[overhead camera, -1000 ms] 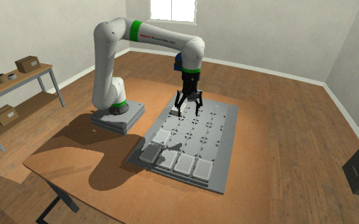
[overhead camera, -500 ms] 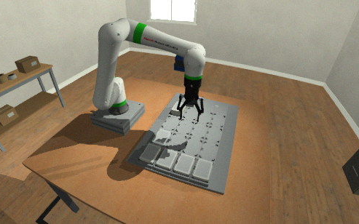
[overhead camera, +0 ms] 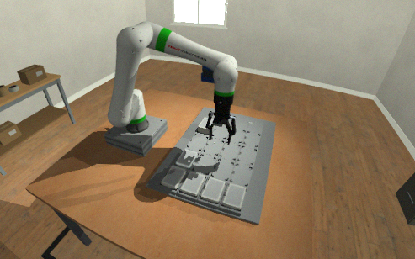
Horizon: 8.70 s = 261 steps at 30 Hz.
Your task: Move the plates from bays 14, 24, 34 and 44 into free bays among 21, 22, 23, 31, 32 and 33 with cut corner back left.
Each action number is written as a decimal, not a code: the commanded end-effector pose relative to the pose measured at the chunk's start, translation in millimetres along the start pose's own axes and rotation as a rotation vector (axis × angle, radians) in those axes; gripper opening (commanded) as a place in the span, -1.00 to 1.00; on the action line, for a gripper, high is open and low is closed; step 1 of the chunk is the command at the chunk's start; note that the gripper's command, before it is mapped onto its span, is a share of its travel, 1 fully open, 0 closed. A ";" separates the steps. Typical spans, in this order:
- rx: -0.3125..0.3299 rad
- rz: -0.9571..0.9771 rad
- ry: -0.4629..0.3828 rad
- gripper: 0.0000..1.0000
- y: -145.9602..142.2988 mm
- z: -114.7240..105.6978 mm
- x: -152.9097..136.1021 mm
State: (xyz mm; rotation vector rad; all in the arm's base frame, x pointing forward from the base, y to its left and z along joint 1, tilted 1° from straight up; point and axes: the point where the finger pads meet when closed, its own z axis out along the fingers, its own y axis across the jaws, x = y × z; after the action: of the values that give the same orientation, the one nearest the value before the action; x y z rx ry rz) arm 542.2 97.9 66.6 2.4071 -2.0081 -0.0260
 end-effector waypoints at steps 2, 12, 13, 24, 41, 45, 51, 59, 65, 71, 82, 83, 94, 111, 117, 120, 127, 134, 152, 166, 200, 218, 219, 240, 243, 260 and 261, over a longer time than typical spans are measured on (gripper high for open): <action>0.002 0.000 0.000 0.40 -0.7 -1.0 0.1; 0.002 0.000 0.000 1.00 9.6 -3.1 -12.1; 0.002 0.000 0.000 1.00 12.1 -3.7 -15.1; 0.002 0.000 0.000 1.00 35.2 -8.5 -42.4; 0.002 0.000 0.000 1.00 73.6 -16.6 -87.8; 0.002 0.000 0.000 1.00 83.8 -18.8 -99.9; 0.002 0.000 0.000 1.00 99.2 -22.0 -118.1; 0.002 0.000 0.000 1.00 114.5 -25.3 -136.3; 0.002 0.000 0.000 1.00 129.9 -28.5 -154.4; 0.002 0.000 0.000 1.00 145.2 -31.8 -172.6; 0.002 0.000 0.000 1.00 163.4 -35.6 -194.1; 0.002 0.000 0.000 1.00 163.4 -35.6 -194.1; 0.002 0.000 0.000 1.00 163.3 -35.6 -194.0; 0.002 0.000 0.000 1.00 163.3 -35.6 -194.0; 0.002 0.000 0.000 1.00 163.3 -35.6 -194.0; 0.002 0.000 0.000 1.00 163.3 -35.6 -194.0; 0.002 0.000 0.000 1.00 163.3 -35.6 -194.0; 0.002 0.000 0.000 1.00 163.4 -35.6 -178.1; 0.002 0.000 0.000 1.00 163.4 -35.6 -114.0; 0.002 0.000 0.000 1.00 163.5 -35.6 -66.0; 0.002 0.000 0.001 1.00 163.5 -35.6 54.1; 0.002 0.000 0.001 1.00 163.6 -35.6 118.2; 0.002 0.000 0.001 1.00 163.6 -35.6 122.2; 0.002 0.000 0.001 1.00 163.5 -35.6 134.2; 0.002 0.000 0.001 1.00 163.5 -35.6 134.2; 0.002 0.000 0.001 1.00 163.5 -35.6 134.2; 0.002 0.000 0.001 1.00 163.5 -35.6 134.2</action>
State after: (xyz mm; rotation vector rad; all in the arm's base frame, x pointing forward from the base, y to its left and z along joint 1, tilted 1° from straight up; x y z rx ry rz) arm 405.5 -63.5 103.0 2.4068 -2.0087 -0.0255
